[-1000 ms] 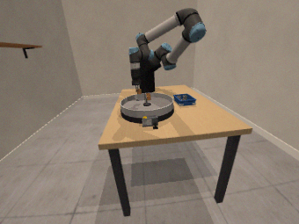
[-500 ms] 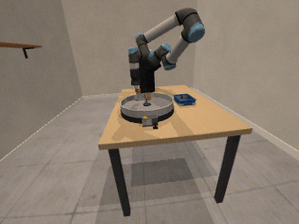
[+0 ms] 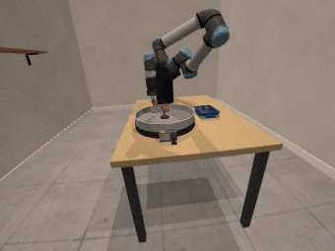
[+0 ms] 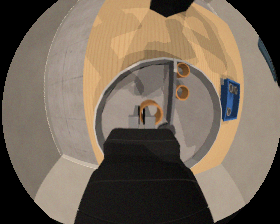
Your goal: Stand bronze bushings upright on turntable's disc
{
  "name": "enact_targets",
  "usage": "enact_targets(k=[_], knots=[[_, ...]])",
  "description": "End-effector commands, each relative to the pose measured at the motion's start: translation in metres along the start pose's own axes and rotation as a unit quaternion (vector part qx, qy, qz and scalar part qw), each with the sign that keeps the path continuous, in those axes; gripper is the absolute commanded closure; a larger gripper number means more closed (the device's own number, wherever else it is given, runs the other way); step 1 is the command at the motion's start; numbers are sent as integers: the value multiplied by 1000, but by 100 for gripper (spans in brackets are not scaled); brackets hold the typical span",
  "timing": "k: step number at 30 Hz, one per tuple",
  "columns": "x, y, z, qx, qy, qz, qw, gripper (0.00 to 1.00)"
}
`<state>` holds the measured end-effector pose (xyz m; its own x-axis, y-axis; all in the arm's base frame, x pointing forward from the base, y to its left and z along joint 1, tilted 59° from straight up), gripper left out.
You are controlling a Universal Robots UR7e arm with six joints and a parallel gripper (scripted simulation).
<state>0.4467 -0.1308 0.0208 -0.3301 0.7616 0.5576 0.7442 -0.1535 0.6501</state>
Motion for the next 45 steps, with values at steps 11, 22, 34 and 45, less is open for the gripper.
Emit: enact_targets(k=[11,22,34,45], knots=[[0,0,0,0,0,0,1000,100],[0,0,2,0,0,0,1000,100],[-1,0,25,0,0,0,1000,100],[-1,0,25,0,0,0,1000,100]])
Point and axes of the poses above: the point where the finger pads meet when closed, its own z axis out along the fingers, its own x axis across the jaws, y = z × x, the point moved 6 cm from there along -z, back along the fingers, and after that the axes turned 6 degrees about -z, right-handed, at the moved point
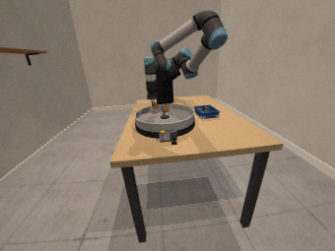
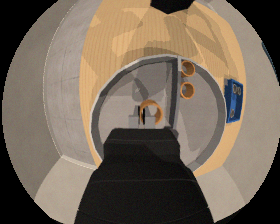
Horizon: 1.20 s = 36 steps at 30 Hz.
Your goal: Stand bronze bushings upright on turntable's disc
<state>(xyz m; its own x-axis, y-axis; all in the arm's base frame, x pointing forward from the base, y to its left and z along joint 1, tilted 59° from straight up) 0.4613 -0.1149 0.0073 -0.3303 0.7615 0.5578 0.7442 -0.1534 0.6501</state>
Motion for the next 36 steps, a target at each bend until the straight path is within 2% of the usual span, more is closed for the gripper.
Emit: enact_targets(k=[1,25,36], knots=[[0,0,0,0,-1,0,1000,100],[0,0,0,0,-1,0,1000,100],[0,0,6,0,-1,0,1000,100]])
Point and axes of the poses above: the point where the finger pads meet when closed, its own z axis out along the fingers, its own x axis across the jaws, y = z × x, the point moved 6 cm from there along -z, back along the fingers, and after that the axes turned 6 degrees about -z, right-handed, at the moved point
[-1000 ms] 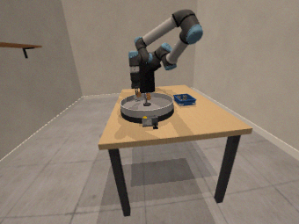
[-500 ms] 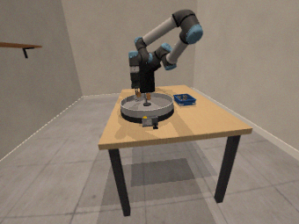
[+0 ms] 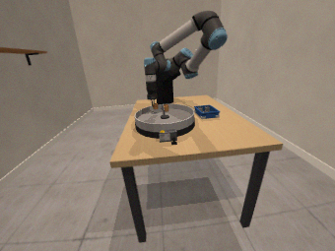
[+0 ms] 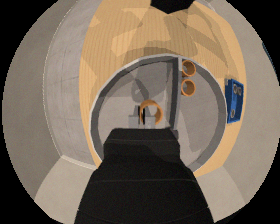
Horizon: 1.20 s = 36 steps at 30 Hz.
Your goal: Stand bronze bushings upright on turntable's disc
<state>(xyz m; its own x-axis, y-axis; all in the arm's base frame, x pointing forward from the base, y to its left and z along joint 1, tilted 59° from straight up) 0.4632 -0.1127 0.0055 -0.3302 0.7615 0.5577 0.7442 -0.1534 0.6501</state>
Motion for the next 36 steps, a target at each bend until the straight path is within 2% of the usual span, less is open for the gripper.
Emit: enact_targets(k=[1,21,36], knots=[[0,0,4,0,-1,0,1000,100],[0,0,32,0,-1,0,1000,100],[0,0,35,0,-1,0,1000,100]])
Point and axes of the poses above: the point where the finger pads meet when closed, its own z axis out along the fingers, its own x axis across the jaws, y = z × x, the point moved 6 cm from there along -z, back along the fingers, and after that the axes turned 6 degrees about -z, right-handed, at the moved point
